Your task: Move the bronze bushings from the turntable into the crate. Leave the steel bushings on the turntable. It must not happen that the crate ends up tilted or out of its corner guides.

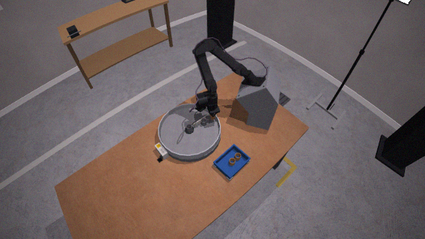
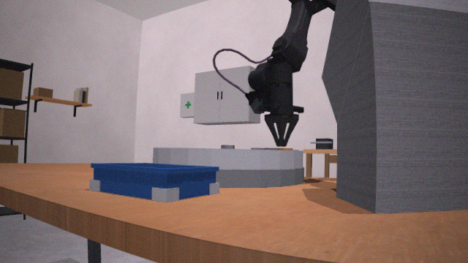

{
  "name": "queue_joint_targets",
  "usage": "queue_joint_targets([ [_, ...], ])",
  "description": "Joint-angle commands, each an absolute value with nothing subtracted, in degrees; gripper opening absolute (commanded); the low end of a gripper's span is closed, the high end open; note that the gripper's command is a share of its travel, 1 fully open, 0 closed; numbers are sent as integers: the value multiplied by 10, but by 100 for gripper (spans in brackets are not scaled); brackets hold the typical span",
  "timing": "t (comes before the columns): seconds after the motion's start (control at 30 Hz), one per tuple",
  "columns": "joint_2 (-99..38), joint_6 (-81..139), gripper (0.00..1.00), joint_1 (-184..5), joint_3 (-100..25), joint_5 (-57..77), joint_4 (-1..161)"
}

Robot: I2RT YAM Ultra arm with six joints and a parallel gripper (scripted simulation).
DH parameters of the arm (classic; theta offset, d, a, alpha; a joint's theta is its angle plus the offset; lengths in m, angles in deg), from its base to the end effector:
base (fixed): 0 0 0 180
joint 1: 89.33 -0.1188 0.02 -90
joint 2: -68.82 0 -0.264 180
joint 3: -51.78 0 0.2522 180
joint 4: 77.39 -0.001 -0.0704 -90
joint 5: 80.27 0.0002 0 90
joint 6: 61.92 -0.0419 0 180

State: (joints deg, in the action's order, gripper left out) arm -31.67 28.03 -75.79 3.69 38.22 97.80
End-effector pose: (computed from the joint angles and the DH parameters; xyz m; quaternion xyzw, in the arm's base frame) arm 0.2676 -0.0840 0.0883 0.1790 0.9151 -0.2666 0.2440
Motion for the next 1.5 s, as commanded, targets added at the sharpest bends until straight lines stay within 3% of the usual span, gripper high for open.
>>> queue_joint_targets([
  [0.0, -307, 286, 15, -764, 36, 378, 988],
  [1.47, -361, 303, 15, -744, 18, 368, 1031],
])
